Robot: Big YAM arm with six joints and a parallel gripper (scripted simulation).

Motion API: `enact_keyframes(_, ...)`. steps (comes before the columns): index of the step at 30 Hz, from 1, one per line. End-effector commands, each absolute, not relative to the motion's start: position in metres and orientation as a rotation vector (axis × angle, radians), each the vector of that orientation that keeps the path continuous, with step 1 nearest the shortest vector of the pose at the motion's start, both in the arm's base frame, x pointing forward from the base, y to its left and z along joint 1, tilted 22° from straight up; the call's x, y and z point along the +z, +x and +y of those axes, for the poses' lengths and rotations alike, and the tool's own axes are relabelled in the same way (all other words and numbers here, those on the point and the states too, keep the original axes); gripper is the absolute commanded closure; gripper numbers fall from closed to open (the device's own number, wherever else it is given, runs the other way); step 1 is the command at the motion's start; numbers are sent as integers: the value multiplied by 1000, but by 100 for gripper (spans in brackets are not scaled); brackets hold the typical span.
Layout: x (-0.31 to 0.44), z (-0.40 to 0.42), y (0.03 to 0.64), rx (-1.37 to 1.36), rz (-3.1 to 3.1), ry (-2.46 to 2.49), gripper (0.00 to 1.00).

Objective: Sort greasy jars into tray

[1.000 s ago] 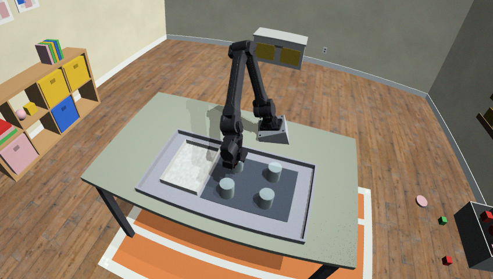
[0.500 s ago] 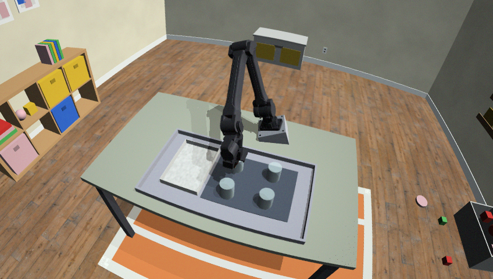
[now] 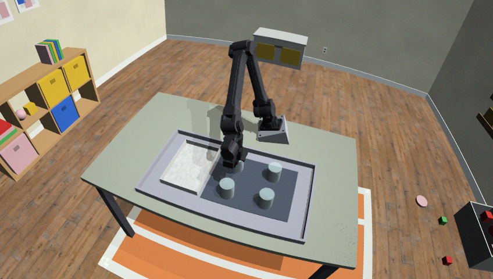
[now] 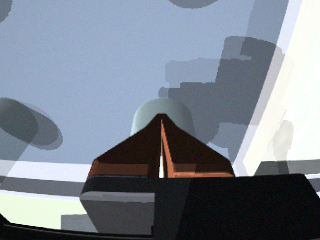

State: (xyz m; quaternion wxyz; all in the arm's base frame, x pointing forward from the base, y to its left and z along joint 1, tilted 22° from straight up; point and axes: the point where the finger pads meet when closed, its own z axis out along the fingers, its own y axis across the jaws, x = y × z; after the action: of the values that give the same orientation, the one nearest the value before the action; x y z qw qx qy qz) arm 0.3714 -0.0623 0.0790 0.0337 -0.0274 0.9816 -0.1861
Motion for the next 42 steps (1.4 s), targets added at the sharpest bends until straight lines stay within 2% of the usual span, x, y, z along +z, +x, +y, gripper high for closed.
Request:
enact_keyframes(1,86,-65,375,-564,2993,-83,100)
enact_keyframes(42,85,-65,370,-564,2993,-83,100)
